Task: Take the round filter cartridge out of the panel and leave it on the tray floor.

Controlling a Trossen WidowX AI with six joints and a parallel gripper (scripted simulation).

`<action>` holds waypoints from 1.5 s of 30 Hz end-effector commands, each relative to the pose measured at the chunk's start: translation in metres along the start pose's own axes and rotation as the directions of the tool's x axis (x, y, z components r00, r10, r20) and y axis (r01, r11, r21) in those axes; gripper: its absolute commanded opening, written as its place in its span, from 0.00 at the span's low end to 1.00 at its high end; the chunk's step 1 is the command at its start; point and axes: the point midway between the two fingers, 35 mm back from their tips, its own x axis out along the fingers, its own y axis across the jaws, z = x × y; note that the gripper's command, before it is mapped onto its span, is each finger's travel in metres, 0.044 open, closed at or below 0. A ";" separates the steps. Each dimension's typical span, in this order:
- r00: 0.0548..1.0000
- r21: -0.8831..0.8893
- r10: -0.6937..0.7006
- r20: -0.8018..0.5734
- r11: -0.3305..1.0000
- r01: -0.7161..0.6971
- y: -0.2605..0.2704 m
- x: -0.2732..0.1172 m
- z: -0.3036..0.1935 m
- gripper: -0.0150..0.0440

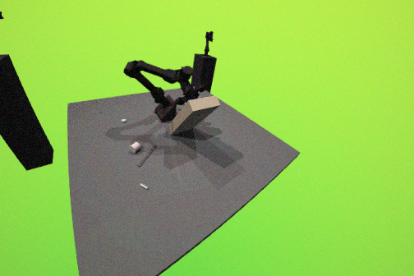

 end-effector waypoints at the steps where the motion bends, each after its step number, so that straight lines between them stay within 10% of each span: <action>1: 1.000 0.002 0.001 0.006 1.000 -0.001 0.001 0.004 0.000 0.42; 24: 1.000 0.015 -0.001 0.000 1.000 0.001 0.000 0.001 0.000 0.25; 45: 1.000 0.658 0.001 0.006 0.753 -0.005 0.001 0.007 0.000 0.25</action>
